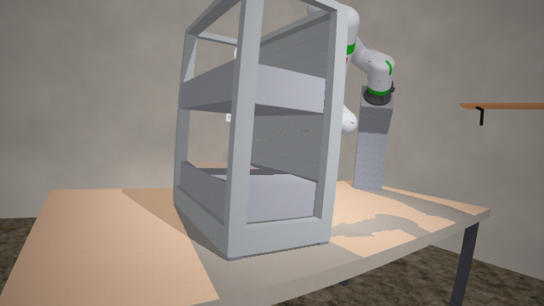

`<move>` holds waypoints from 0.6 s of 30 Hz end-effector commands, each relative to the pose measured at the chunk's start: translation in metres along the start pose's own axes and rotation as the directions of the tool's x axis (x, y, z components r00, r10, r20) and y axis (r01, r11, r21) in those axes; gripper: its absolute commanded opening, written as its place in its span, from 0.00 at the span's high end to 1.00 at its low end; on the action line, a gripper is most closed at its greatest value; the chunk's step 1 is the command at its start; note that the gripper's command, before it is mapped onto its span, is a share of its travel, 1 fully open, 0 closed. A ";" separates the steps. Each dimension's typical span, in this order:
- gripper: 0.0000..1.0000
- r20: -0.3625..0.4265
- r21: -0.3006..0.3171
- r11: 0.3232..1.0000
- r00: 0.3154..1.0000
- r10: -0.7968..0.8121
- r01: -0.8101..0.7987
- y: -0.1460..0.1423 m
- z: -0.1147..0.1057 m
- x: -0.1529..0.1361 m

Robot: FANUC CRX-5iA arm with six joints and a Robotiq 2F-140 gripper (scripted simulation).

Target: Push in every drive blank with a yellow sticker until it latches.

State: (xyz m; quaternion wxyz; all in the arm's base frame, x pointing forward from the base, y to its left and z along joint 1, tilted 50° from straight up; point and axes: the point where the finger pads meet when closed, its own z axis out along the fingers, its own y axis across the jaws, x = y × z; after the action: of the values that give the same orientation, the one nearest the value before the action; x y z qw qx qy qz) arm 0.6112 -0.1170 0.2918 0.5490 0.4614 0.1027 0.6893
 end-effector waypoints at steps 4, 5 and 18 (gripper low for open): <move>1.00 0.000 0.000 1.000 1.000 0.000 0.000 0.000 0.000 0.000; 1.00 0.000 0.000 1.000 1.000 0.000 0.000 0.000 0.000 0.000; 1.00 0.000 0.000 1.000 1.000 0.000 0.000 0.000 0.010 0.000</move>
State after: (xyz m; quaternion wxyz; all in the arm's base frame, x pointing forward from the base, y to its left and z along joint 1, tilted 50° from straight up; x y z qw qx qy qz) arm 0.6185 -0.1206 0.2971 0.5490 0.4614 0.1027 0.6893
